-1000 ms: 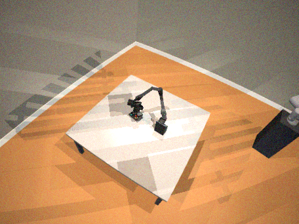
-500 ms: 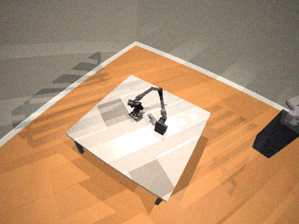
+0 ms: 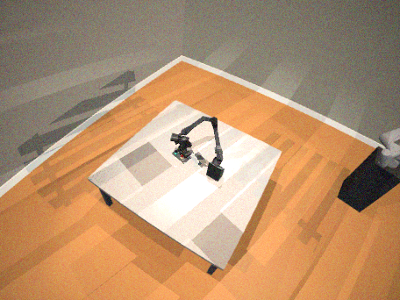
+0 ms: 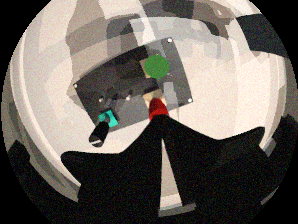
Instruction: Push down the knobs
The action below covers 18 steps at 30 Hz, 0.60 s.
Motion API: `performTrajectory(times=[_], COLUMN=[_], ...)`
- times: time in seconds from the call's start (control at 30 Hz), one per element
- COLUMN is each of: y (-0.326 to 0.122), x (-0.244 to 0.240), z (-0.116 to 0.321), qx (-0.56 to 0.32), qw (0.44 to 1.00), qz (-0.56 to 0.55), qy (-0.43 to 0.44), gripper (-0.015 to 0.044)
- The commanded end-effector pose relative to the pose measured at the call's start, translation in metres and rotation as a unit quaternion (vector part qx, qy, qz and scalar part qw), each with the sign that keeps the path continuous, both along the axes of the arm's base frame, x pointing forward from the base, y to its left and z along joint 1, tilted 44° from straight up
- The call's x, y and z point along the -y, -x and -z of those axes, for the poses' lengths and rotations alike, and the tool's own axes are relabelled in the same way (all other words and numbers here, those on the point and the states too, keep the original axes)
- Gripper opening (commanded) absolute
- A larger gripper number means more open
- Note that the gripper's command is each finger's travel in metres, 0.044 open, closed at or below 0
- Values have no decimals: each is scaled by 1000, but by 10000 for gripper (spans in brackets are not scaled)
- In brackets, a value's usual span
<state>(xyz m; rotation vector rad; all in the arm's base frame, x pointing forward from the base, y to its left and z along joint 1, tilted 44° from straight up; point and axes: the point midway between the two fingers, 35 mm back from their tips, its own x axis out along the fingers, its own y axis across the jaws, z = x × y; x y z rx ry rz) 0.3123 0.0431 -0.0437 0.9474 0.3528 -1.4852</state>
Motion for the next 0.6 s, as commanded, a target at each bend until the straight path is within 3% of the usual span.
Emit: performTrajectory(times=[0.0,0.57], y=[0,0], x=[1,3], z=[-1,2], qx=[-2,-2], qw=[1000,1000], qz=[-2,-2], qy=[3,3], gripper=[0,0])
